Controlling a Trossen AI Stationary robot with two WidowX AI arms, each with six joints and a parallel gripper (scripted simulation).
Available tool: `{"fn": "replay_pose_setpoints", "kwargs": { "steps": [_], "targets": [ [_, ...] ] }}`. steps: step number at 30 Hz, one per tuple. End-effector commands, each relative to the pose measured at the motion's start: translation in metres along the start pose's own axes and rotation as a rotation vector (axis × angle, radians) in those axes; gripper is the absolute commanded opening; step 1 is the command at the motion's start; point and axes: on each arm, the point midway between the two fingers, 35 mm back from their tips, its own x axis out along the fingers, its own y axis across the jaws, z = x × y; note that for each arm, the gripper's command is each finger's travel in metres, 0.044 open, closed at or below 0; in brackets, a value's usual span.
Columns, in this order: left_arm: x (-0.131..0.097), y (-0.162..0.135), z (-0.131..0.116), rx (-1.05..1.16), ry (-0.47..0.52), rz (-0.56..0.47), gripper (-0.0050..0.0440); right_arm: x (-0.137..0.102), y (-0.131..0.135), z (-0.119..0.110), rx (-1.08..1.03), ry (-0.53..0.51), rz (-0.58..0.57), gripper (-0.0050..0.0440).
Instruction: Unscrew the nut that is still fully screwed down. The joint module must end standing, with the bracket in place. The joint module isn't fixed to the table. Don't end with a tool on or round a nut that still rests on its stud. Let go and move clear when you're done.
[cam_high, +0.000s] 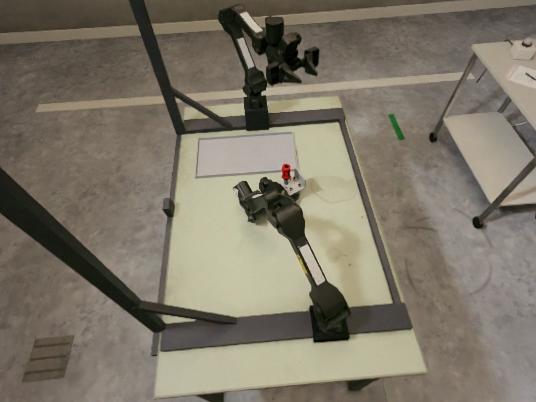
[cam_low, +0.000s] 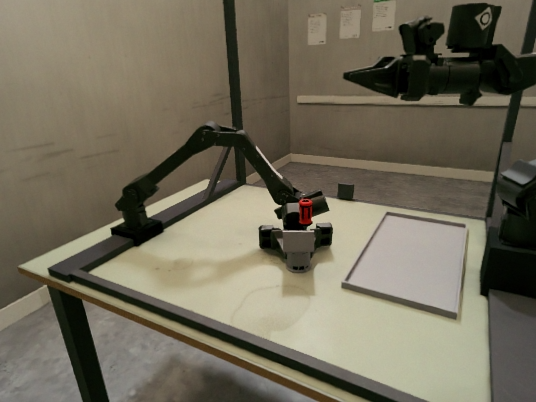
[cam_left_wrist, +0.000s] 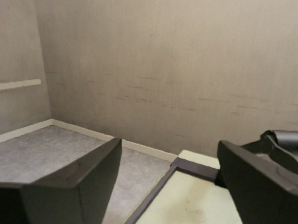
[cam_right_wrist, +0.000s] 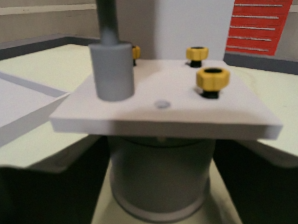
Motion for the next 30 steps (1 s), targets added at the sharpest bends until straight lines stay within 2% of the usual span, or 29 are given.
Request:
{"fn": "replay_pose_setpoints", "kwargs": {
  "steps": [1,5,6,11,19,22,30],
  "targets": [
    [-0.0025,-0.0009,0.0113,0.000,-0.028,-0.002,0.0280,-0.0025,0.0053,0.0228,0.051,-0.004,0.008,0.0245],
    [-0.0025,-0.0009,0.0113,0.000,-0.028,-0.002,0.0280,-0.0025,0.0053,0.0228,0.051,-0.004,0.008,0.0245],
    [-0.0038,-0.0008,0.0131,0.064,-0.034,0.000,0.0300,-0.0025,0.0053,0.0228,0.051,-0.004,0.008,0.0245],
    [-0.0039,-0.0010,0.0132,0.345,-0.033,0.004,0.0300,-0.0025,0.0053,0.0228,0.051,-0.004,0.008,0.0245],
    [-0.0036,-0.0010,0.0132,0.697,-0.033,0.010,0.0300,-0.0025,0.0053,0.0228,0.051,-0.004,0.008,0.0245],
    [-0.0036,-0.0010,0.0132,0.718,-0.034,0.011,0.0300,-0.0025,0.0053,0.0228,0.051,-0.004,0.008,0.0245],
    [-0.0036,-0.0010,0.0133,1.120,-0.029,0.016,0.0300,-0.0025,0.0053,0.0228,0.051,-0.004,0.008,0.0245]
  ]
}}
